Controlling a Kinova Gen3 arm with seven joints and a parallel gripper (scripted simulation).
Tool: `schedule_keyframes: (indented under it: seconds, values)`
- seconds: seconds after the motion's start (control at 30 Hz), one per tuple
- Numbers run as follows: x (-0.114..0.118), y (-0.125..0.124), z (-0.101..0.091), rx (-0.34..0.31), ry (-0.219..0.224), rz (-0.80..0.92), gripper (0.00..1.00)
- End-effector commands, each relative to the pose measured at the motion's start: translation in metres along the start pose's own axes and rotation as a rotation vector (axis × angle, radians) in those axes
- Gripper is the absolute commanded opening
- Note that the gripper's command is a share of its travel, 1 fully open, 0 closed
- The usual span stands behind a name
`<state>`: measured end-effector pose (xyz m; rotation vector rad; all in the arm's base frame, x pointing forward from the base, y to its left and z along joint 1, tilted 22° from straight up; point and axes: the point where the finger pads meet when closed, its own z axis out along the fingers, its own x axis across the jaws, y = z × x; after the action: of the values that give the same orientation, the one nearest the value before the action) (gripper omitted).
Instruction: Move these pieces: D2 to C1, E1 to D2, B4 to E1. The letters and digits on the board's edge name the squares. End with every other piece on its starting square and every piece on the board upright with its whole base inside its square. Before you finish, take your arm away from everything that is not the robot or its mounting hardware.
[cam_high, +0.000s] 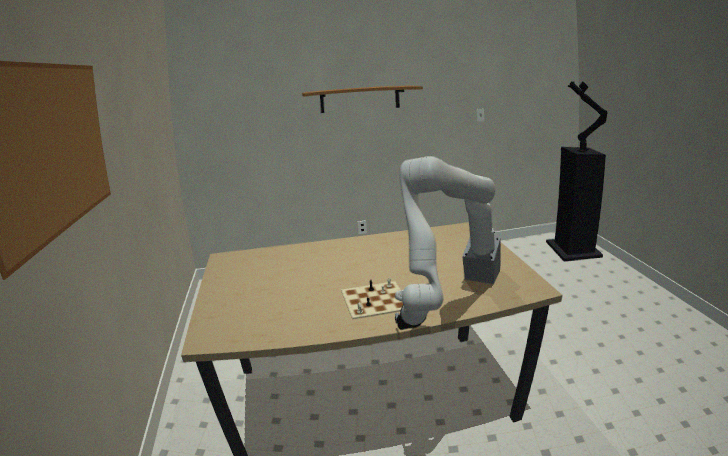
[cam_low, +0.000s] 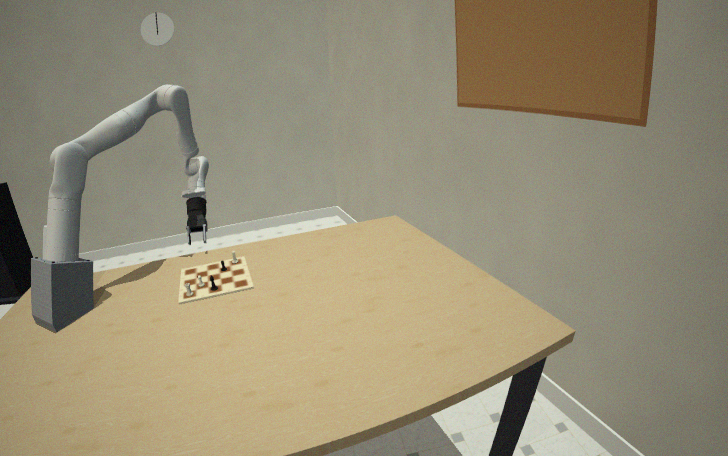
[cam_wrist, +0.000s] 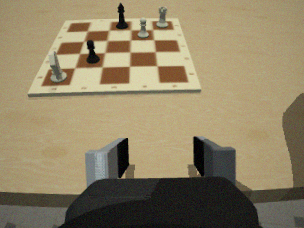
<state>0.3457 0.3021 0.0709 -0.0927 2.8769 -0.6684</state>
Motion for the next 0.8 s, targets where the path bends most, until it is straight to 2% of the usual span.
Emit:
schedule_keyframes:
  seconds: [0.0, 0.77]
  values:
    - [0.0014, 0.0014, 0.0011, 0.006, -0.002, -0.005, 1.0]
    - [-0.0007, -0.0009, 0.0071, 0.059, -0.028, -0.014, 1.0]
